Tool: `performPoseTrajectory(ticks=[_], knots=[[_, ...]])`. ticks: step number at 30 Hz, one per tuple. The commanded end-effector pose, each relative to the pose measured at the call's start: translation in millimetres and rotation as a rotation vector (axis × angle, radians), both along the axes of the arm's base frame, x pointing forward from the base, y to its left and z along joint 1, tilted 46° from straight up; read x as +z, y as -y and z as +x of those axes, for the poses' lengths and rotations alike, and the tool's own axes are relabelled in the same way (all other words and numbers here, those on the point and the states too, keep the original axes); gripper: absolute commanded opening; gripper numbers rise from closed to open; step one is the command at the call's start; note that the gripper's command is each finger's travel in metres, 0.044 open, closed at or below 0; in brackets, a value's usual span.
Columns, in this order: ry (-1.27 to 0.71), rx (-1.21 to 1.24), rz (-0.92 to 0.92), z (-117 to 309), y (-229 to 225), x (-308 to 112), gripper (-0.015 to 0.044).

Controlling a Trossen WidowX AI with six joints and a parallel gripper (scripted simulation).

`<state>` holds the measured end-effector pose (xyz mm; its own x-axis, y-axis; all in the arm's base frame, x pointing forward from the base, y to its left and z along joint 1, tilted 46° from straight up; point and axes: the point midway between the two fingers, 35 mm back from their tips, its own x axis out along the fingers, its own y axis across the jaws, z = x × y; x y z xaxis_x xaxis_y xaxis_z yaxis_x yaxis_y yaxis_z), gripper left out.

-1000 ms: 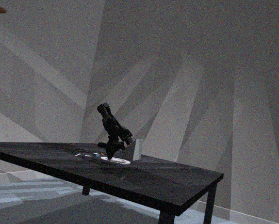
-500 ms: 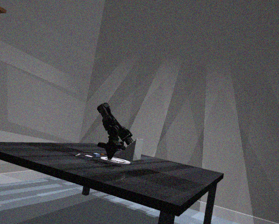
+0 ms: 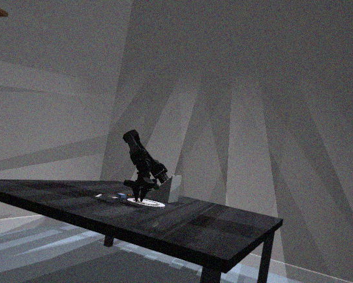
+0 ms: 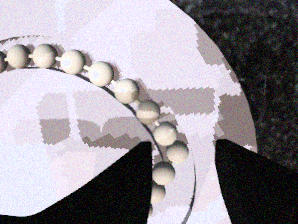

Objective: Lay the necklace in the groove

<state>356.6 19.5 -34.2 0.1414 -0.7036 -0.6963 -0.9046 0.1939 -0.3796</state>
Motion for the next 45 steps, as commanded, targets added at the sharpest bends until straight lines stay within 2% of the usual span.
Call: performPoseTrajectory(ticks=[1,10,29,32,41,43,45], knots=[[-0.001,-0.002,0.000,-0.1,0.7,0.0,0.0210],[-0.011,-0.002,-0.005,-2.6,-0.1,1.8,0.0440],[-0.014,-0.005,-0.006,-3.0,-2.5,4.2,0.0440],[0.088,-0.106,0.014,-11.2,-0.7,11.9,0.0361],[0.699,-0.709,0.129,-64.7,13.6,50.0,0.0125],[0.790,-0.797,0.146,-73.1,16.2,54.4,0.0120],[0.801,-0.808,0.148,-74.2,16.5,54.9,0.0120]])
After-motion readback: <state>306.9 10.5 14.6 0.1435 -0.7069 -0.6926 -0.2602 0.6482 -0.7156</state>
